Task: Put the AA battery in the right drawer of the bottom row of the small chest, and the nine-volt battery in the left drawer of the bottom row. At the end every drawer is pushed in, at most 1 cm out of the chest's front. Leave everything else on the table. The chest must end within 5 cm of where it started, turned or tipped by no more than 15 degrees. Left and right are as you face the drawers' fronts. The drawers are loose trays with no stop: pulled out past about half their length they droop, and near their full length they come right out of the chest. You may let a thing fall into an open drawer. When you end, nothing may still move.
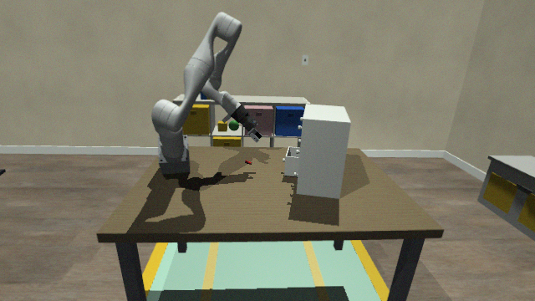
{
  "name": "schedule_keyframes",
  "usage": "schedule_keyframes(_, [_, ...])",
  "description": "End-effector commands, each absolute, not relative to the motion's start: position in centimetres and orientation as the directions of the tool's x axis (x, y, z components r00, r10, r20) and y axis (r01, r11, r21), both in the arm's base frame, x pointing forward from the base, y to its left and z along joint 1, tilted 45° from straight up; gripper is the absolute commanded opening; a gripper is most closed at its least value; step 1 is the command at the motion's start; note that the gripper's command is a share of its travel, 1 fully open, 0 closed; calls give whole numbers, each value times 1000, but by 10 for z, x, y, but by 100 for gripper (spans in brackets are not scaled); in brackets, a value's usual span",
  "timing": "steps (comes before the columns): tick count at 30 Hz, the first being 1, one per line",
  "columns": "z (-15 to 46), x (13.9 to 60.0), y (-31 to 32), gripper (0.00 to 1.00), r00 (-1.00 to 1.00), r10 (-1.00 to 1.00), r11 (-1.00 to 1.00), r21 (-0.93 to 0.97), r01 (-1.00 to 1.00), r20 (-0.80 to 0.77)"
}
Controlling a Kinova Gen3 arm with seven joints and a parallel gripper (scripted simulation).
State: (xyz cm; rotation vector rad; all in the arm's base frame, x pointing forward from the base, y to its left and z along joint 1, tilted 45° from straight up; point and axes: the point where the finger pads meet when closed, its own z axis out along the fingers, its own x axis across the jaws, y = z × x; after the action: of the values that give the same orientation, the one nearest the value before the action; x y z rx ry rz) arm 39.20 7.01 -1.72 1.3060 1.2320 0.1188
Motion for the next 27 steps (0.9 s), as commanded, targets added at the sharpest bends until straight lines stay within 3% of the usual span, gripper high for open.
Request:
schedule_keyframes(1, [-26, 388, 64, 100, 402, 660, 402, 750, 525, -635])
schedule_keyframes(27, [-36, 404, 44, 100, 401, 660, 557, 772, 305, -635])
